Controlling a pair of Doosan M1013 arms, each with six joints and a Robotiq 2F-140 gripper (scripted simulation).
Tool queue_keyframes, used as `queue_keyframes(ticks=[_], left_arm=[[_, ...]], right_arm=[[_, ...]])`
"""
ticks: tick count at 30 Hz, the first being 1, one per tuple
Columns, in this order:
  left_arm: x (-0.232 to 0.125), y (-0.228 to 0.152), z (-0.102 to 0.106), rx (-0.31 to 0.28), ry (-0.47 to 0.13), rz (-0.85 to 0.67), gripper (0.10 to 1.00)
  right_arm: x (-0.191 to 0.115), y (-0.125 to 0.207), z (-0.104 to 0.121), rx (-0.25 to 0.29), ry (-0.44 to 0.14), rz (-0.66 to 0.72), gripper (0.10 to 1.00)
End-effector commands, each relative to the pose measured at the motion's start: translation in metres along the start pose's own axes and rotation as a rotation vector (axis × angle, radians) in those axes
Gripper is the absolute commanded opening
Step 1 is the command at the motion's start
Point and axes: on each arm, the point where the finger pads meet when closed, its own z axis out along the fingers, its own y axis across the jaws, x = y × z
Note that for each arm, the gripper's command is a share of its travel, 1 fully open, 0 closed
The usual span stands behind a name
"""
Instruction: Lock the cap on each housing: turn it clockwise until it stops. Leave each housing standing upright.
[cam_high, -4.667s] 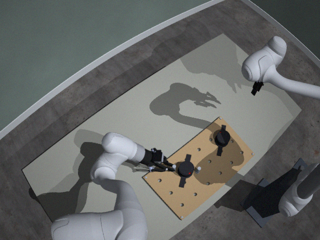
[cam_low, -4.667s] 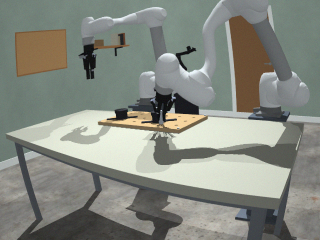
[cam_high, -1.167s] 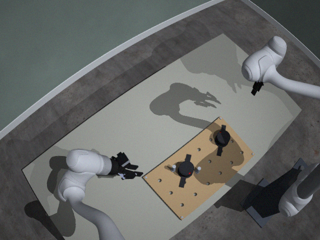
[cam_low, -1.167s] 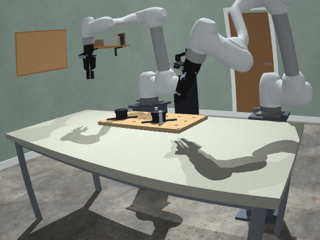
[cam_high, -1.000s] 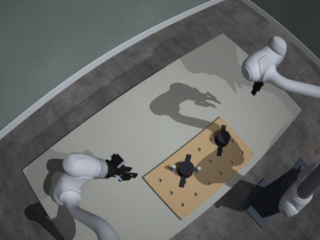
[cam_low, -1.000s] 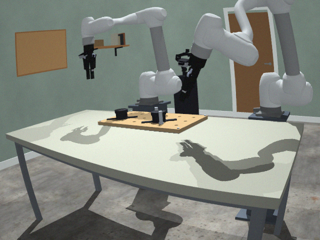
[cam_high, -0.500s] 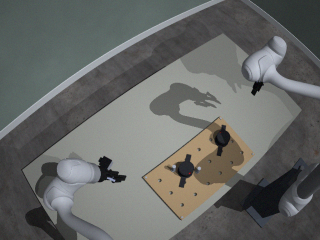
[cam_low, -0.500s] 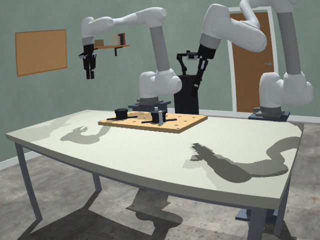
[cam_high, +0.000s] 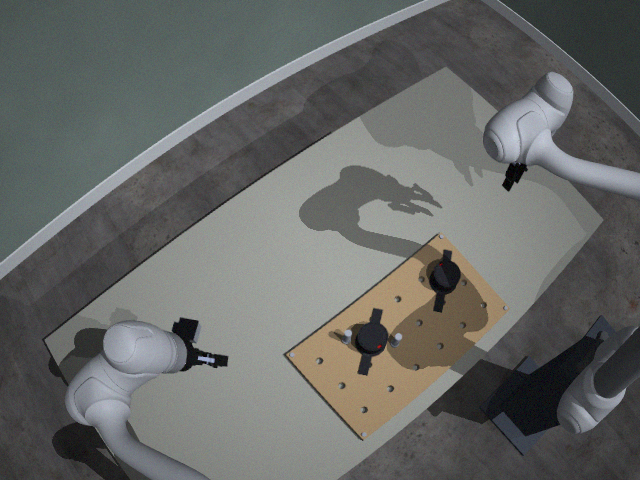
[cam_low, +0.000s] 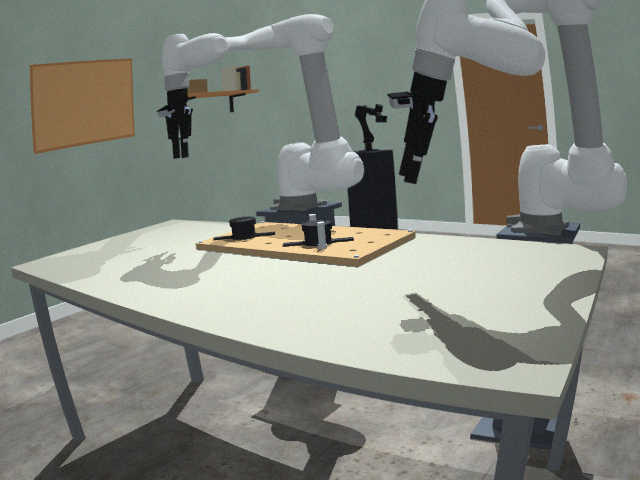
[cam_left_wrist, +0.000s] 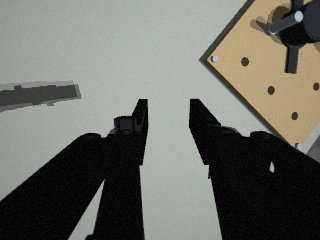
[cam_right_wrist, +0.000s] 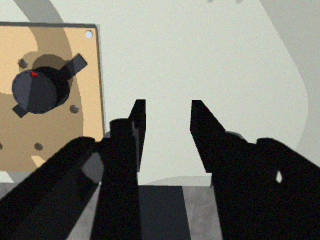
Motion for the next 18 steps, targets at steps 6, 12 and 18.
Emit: queue_keyframes(ticks=[6, 12, 18], left_arm=[[-0.021, -0.033, -0.037, 0.104, -0.049, -0.239, 0.328], [-0.030, -0.046, -0.051, 0.146, -0.069, -0.345, 0.328], [-0.046, -0.070, -0.078, 0.217, -0.100, -0.513, 0.328]], right_arm=[[0.000, 0.000, -0.001, 0.000, 0.001, 0.000, 0.328], [0.000, 0.000, -0.001, 0.000, 0.001, 0.000, 0.328], [0.000, 0.000, -0.001, 0.000, 0.001, 0.000, 0.328]])
